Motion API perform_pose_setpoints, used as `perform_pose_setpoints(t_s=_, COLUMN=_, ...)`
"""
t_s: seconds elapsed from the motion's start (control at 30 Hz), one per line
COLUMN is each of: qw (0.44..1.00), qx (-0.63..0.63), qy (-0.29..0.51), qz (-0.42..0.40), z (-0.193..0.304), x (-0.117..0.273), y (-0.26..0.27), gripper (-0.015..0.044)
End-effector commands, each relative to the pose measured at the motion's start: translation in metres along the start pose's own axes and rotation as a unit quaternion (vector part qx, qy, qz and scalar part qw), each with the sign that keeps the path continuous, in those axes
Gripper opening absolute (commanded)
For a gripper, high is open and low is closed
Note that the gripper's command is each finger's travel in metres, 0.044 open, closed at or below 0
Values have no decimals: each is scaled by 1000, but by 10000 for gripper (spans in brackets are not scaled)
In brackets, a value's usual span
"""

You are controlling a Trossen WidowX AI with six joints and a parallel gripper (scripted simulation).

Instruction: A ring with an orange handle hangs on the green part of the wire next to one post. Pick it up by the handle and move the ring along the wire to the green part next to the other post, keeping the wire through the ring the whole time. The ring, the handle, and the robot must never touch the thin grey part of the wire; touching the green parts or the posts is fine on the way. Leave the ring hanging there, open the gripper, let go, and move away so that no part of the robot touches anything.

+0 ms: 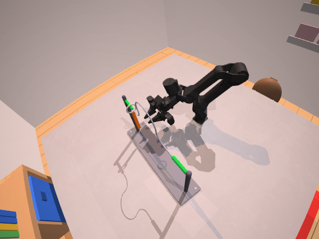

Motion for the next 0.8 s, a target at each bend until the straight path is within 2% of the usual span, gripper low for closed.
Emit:
perform_pose_setpoints(t_s=0.0, qw=1000, qx=-11, qy=-8, qz=-1, z=-6, x=-6, y=0, gripper=160)
perform_pose_setpoints(t_s=0.77, qw=1000, qx=-10, qy=-7, qz=-1, z=-11, x=-34, y=-3, gripper=160)
Point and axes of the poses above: the point midway between the two fingers, 35 mm back from their tips, its own x axis back along the fingers, its own y axis across the jaws, z = x × y, the point moved 10 cm from there along x, back along the fingers, and after that the axes turned 14 degrees about -x, right-handed, at the moved point
